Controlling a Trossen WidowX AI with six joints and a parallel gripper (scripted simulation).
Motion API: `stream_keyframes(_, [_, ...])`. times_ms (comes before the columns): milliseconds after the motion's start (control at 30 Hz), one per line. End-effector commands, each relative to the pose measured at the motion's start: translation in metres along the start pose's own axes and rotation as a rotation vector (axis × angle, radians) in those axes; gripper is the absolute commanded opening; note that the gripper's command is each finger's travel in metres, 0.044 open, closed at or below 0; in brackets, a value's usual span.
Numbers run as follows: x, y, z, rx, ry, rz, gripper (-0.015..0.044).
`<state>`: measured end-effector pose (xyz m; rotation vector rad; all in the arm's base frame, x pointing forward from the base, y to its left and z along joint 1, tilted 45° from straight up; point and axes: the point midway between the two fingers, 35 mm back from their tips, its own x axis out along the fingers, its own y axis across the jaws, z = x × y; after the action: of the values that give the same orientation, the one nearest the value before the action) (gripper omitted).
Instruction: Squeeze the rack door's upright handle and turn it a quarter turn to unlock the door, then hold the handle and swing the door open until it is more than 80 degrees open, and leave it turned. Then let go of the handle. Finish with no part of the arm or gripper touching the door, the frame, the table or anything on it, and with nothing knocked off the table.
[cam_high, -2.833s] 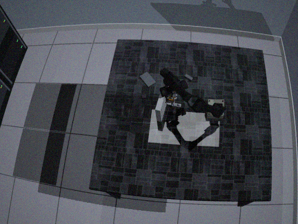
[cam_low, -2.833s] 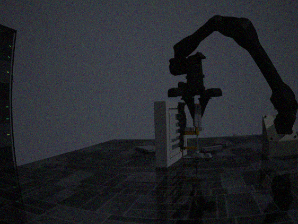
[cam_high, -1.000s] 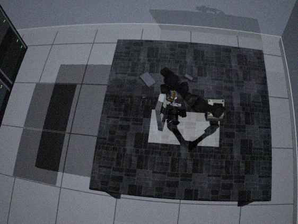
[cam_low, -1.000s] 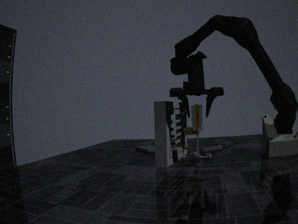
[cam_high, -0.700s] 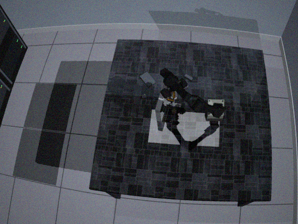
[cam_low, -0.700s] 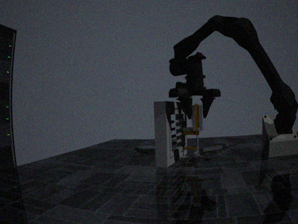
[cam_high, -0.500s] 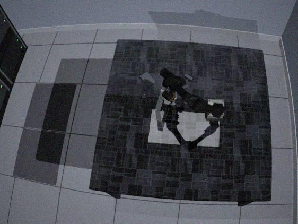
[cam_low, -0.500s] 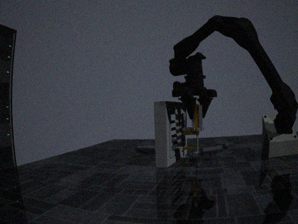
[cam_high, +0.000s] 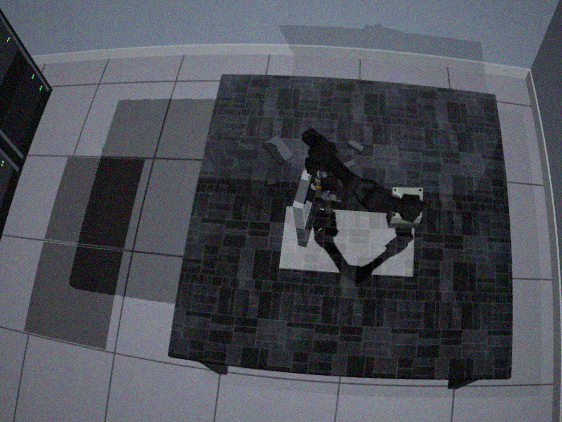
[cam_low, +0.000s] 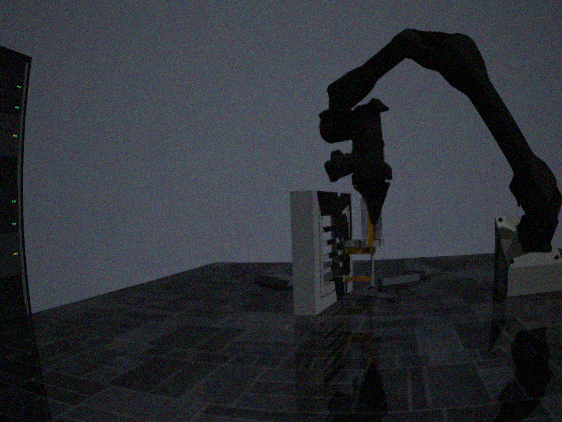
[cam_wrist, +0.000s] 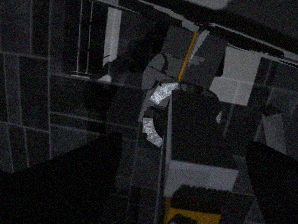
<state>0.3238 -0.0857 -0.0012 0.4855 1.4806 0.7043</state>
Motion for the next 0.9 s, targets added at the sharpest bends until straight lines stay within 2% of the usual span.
stream_keyframes(0, [-0.0001, 0.0001, 0.0003, -0.199, -0.003, 0.001, 0.0299])
stream_keyframes(867, [0.0001, 0.0005, 0.001, -1.454, -0.006, -0.001, 0.0299])
